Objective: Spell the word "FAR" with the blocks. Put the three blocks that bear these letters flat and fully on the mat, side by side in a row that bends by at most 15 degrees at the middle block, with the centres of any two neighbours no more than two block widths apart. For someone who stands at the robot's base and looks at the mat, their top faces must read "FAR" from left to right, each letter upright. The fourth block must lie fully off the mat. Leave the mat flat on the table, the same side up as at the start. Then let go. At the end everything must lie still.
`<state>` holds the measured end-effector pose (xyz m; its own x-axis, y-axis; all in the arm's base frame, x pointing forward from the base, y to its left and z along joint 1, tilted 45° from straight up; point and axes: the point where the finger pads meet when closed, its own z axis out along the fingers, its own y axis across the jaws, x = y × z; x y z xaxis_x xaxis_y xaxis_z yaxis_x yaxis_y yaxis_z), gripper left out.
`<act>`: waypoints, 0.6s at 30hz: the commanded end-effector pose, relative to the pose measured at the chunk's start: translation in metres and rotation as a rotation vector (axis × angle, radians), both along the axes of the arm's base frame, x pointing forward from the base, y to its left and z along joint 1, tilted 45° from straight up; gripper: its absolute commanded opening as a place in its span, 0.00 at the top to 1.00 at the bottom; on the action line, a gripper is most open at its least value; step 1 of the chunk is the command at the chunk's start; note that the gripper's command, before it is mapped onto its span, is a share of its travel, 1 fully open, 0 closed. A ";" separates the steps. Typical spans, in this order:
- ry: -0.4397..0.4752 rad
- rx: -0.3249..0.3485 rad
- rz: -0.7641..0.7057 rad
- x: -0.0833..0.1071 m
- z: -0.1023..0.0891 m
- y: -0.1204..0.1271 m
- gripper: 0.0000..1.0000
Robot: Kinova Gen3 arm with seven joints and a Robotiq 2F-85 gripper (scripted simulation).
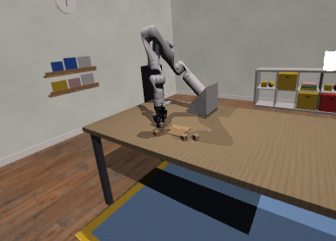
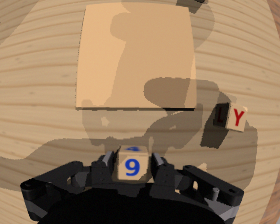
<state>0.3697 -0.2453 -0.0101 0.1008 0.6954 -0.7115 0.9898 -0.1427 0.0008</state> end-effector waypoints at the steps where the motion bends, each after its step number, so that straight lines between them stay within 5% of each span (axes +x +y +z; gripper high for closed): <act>1: -0.010 0.001 -0.001 0.003 0.006 0.006 0.54; 18: -0.007 -0.004 -0.006 0.010 0.058 0.055 0.54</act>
